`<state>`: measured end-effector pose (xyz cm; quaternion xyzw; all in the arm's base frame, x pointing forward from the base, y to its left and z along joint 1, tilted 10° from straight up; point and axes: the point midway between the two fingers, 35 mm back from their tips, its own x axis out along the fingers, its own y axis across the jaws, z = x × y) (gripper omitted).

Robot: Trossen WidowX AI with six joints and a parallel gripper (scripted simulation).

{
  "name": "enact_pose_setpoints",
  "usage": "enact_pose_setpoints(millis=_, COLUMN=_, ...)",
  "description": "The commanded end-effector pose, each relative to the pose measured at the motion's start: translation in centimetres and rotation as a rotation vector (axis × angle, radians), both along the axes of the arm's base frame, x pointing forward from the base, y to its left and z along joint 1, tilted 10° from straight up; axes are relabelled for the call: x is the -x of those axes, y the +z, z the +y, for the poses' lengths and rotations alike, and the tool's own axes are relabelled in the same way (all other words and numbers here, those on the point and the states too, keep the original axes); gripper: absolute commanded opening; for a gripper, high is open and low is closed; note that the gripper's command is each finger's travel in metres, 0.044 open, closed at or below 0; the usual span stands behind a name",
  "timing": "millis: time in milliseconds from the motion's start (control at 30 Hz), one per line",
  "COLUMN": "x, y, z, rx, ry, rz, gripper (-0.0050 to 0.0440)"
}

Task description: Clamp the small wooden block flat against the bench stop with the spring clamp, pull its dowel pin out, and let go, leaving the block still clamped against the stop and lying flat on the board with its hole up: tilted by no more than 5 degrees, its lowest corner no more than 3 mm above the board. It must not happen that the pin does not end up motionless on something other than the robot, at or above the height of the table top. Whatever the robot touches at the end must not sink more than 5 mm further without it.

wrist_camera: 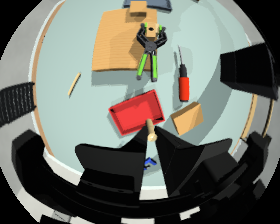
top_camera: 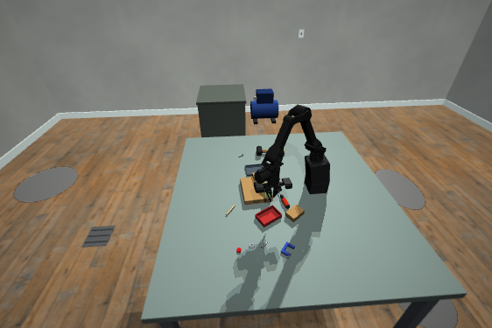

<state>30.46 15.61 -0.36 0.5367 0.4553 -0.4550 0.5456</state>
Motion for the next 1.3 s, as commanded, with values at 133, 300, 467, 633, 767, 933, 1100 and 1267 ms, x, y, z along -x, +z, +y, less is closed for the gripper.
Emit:
enact_pose_setpoints(millis=133, x=0.2, y=0.2, z=0.8, rx=0.002, ry=-0.018, rz=-0.002, gripper=0.0000)
enact_pose_setpoints(millis=300, x=0.3, y=0.3, z=1.2, rx=0.000, ry=-0.029, rz=-0.003, gripper=0.0000)
enact_pose_setpoints(millis=467, x=0.2, y=-0.2, z=1.2, rx=0.000, ry=-0.029, rz=-0.003, gripper=0.0000)
enact_pose_setpoints(millis=633, x=0.0, y=-0.7, z=1.2, rx=0.000, ry=-0.029, rz=-0.003, gripper=0.0000)
enact_pose_setpoints(millis=767, x=-0.1, y=-1.1, z=1.2, rx=0.000, ry=-0.029, rz=-0.003, gripper=0.0000)
enact_pose_setpoints(millis=933, x=-0.3, y=-1.7, z=1.3, rx=0.000, ry=-0.030, rz=-0.002, gripper=0.0000)
enact_pose_setpoints(millis=1100, x=-0.4, y=-2.3, z=1.3, rx=-0.001, ry=-0.030, rz=-0.002, gripper=0.0000)
enact_pose_setpoints(millis=1267, x=-0.5, y=-2.7, z=1.3, rx=-0.001, ry=-0.030, rz=-0.002, gripper=0.0000)
